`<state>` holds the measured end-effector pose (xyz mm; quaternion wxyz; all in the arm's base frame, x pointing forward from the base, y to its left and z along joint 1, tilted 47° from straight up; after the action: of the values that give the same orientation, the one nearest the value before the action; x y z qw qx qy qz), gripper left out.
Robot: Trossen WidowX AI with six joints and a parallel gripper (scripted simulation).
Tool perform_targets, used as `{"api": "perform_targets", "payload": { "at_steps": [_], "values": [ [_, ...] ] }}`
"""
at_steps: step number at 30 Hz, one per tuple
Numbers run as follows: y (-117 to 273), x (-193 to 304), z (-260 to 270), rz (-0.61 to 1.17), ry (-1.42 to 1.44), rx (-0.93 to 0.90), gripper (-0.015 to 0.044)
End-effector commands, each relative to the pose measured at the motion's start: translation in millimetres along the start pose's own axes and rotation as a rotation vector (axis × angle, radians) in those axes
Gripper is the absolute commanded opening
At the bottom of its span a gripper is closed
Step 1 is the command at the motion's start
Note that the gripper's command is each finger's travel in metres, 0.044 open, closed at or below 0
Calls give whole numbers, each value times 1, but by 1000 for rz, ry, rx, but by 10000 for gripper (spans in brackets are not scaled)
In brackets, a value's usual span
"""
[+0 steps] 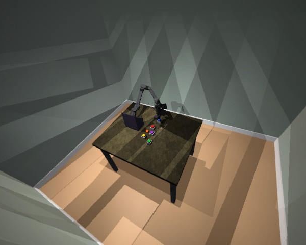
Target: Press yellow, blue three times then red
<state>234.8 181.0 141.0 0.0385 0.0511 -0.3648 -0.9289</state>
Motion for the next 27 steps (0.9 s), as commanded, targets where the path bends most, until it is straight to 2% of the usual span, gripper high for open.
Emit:
{"api": "perform_targets", "payload": {
  "at_steps": [1,5,7,13,20,27],
  "values": [
    [9,-1,1,0,5,-4,20],
    [57,-2,0,0,6,0,20],
    [67,-1,1,0,6,-1,20],
    [67,-1,-12,0,6,5,20],
    [67,31,-124,4,3,10,20],
    [65,36,-133,3,3,6,20]
  ]
}}
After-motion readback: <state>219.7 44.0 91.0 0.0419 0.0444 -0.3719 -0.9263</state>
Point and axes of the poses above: the point midway between the two fingers, 35 mm back from their tips, its own y axis back along the fingers, its own z axis across the jaws, x = y × z, the point moved 8 cm from there along y, back along the fingers, and after that the axes turned 3 degrees about y, right-handed, at the moved point
